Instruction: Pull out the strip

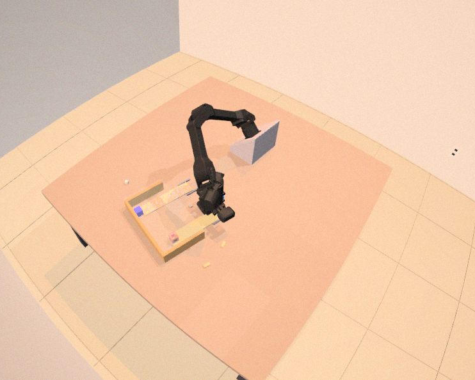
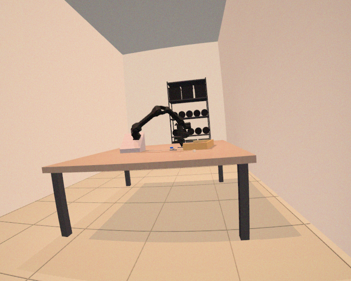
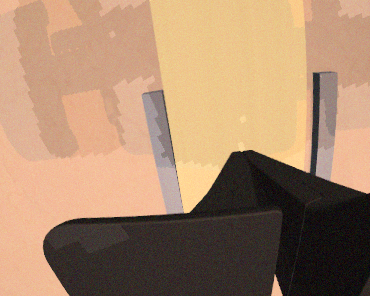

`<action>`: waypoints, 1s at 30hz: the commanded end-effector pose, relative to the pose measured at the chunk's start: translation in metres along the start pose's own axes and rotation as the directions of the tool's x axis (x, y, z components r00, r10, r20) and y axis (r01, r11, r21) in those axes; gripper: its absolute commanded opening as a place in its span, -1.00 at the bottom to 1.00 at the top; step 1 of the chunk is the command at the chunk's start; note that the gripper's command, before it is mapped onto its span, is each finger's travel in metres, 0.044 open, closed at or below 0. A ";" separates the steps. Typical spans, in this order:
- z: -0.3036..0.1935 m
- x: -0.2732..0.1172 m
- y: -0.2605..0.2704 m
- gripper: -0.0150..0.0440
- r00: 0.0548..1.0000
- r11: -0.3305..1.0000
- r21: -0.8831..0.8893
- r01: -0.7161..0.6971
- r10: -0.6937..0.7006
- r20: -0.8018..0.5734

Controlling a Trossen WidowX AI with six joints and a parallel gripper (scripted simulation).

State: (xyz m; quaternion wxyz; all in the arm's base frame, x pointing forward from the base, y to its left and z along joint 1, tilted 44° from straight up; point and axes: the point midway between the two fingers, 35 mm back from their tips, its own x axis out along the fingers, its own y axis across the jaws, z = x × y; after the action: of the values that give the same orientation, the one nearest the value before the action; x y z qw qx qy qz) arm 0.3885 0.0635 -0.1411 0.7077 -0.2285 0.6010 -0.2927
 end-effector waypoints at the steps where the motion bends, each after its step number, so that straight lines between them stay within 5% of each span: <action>1: -0.015 0.005 0.000 -0.49 1.000 1.000 -0.007 0.000 -0.001 -0.023; 30: -0.057 0.004 -0.001 -0.49 1.000 1.000 -0.008 0.000 0.000 -0.025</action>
State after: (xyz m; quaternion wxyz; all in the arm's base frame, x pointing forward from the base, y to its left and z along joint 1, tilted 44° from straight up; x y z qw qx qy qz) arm 0.3468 0.0652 -0.1479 0.7086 -0.2282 0.5999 -0.2932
